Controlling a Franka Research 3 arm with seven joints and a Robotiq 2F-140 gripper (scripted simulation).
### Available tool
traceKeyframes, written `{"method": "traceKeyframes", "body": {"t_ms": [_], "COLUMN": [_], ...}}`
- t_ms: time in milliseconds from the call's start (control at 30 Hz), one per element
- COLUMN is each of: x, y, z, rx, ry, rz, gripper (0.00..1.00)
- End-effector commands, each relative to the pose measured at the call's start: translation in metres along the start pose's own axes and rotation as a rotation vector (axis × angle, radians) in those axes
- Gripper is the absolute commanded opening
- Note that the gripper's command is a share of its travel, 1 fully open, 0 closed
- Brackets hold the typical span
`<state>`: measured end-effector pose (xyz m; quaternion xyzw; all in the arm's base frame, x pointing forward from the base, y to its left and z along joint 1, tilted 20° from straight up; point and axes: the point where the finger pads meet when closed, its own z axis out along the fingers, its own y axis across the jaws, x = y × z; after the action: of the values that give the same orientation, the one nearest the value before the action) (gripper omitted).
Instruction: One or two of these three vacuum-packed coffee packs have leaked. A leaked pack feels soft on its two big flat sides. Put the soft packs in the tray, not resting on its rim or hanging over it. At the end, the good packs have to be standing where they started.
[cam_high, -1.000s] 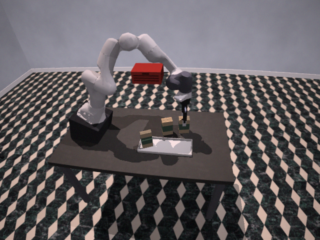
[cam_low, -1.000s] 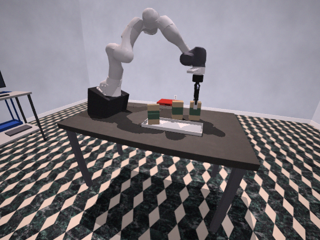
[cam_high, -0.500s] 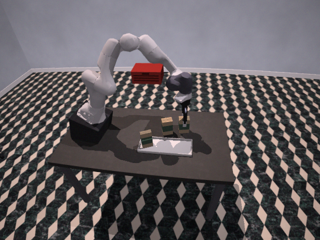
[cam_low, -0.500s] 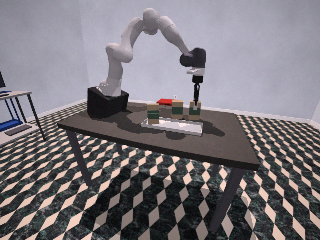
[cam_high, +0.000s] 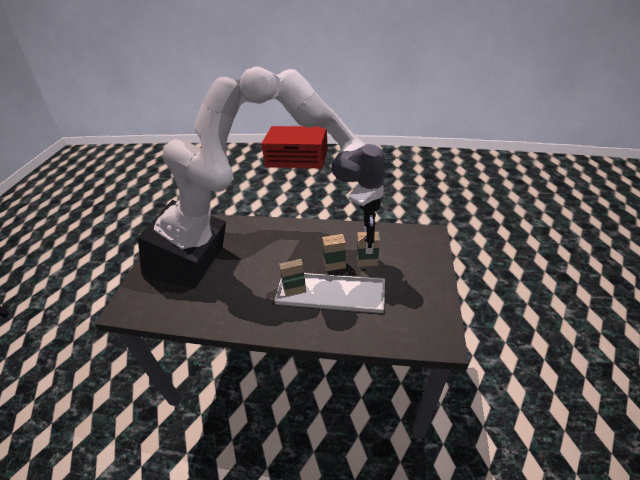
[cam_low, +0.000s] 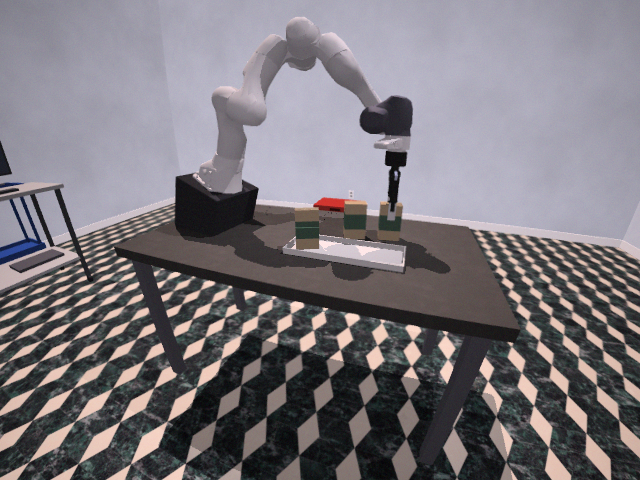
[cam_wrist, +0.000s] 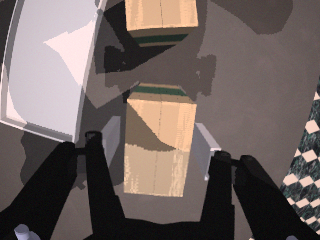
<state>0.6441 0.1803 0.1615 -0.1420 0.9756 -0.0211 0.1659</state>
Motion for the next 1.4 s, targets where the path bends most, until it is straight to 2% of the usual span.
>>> {"method": "traceKeyframes", "body": {"t_ms": [0, 467, 500, 1367], "x": [-0.002, -0.002, -0.002, -0.002], "y": [0.0, 0.0, 0.0, 0.0], "z": [-0.0006, -0.0006, -0.0006, -0.0006], "rx": [0.001, 0.001, 0.001, 0.001], "ry": [-0.005, -0.005, -0.005, -0.005], "rz": [-0.004, -0.004, -0.004, -0.004], "gripper": [0.55, 0.55, 0.25, 0.25]}}
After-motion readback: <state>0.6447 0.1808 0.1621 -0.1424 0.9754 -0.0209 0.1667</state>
